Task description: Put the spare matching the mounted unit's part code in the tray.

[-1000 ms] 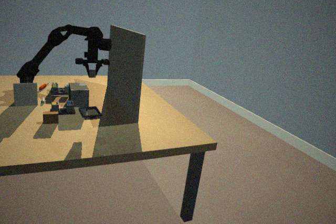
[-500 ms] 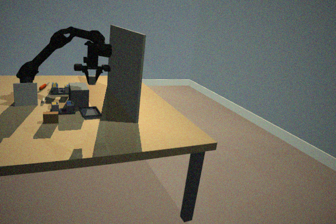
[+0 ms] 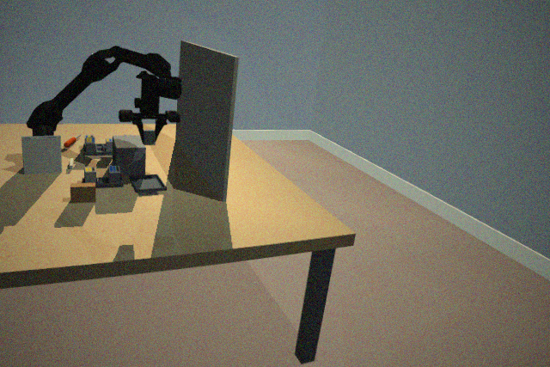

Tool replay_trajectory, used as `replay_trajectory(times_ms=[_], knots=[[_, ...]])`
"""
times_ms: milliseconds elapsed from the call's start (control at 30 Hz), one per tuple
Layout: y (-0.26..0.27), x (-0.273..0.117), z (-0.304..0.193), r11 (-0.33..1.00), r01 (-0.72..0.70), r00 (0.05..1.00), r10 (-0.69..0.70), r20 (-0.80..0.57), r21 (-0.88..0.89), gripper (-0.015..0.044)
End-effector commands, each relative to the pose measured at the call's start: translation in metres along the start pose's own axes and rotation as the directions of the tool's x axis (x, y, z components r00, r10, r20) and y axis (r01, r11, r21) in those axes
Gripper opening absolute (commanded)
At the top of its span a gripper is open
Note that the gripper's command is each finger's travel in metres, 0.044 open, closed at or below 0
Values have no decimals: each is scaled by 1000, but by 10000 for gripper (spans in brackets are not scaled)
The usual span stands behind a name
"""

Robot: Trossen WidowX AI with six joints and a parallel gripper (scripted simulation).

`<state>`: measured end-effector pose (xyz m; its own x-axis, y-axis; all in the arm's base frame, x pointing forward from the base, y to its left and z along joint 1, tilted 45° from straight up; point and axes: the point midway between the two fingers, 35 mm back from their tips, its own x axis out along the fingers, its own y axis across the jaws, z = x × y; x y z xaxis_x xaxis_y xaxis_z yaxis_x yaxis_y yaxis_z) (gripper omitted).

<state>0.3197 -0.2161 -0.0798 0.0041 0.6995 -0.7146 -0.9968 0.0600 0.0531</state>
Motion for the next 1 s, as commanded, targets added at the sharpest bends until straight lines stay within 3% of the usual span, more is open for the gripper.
replay_trajectory(times_ms=[0, 967], knots=[[0, 3, -1, 1000, 3, 1000, -3, -1, -4, 0], [-4, 26, -3, 1000, 3, 1000, -3, -2, -4, 0]])
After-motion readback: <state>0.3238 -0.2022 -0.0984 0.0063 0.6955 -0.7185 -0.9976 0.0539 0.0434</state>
